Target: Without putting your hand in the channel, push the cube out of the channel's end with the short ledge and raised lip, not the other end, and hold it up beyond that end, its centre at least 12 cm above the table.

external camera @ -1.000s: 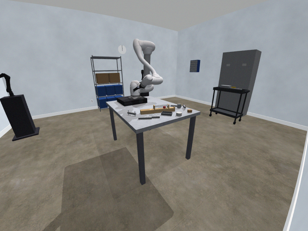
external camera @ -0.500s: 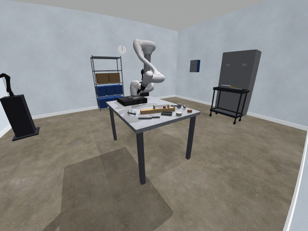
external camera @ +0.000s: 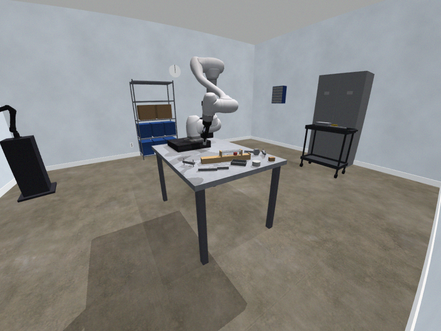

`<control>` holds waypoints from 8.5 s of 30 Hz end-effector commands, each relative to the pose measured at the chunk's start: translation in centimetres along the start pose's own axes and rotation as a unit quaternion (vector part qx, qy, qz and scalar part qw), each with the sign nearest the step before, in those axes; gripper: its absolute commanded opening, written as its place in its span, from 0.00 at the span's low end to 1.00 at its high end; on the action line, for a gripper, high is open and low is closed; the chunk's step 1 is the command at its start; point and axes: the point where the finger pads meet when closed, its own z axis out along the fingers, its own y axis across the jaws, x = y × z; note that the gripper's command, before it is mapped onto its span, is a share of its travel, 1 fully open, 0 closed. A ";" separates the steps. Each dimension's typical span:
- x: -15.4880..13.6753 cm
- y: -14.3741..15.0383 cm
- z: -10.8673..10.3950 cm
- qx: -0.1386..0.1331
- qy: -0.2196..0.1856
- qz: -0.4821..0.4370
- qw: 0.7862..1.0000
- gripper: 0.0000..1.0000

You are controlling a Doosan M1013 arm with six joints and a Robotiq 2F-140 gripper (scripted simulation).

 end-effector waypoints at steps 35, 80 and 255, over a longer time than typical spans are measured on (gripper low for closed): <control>10.1 26.6 -10.0 -0.161 0.095 -0.155 0.970 0.00; 5.8 27.8 -9.2 -0.156 0.096 -0.156 0.971 0.23; 5.7 28.0 -9.2 -0.156 0.096 -0.156 0.971 0.00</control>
